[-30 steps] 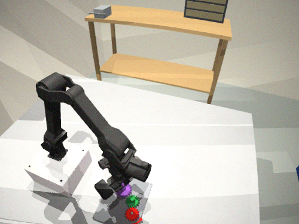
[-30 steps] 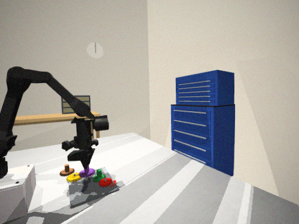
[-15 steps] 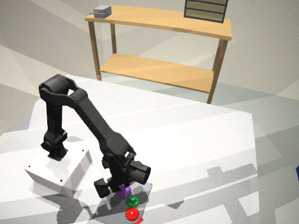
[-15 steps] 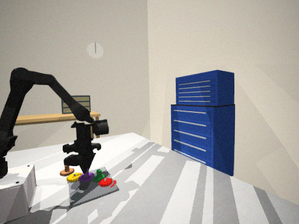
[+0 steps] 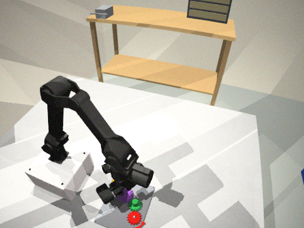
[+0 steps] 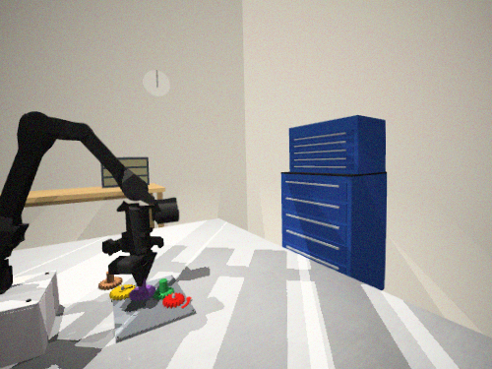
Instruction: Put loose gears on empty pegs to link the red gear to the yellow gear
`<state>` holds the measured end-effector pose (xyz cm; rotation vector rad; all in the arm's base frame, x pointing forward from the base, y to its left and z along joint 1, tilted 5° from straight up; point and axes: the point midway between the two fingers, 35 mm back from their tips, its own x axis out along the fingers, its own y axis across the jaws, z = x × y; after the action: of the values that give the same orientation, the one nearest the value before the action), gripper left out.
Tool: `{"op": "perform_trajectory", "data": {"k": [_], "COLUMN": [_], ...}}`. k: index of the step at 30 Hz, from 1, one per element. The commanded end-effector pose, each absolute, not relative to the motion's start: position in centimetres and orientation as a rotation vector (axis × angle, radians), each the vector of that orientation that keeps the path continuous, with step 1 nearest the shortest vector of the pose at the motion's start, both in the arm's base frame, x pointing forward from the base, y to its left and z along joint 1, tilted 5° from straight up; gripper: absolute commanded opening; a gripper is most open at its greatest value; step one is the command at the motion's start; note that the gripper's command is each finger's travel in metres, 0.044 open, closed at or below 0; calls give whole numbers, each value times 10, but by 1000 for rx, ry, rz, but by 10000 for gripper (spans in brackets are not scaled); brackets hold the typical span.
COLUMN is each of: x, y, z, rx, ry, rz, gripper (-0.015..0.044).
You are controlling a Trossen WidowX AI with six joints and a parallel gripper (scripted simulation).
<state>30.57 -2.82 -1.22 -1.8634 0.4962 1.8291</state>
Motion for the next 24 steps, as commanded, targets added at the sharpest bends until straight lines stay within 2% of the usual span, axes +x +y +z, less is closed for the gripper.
{"op": "perform_trajectory", "data": {"k": [1,16,21,24], "x": [305,306,306,305], "y": [-28,-28,-28,-29], "z": [-14,-17,-14,-12], "rx": [-1913,-1914,-1883,-1856], "ry": [426,425,466,500], "rz": [1875,1875,1849,1825], "gripper": [0,0,131,140]}}
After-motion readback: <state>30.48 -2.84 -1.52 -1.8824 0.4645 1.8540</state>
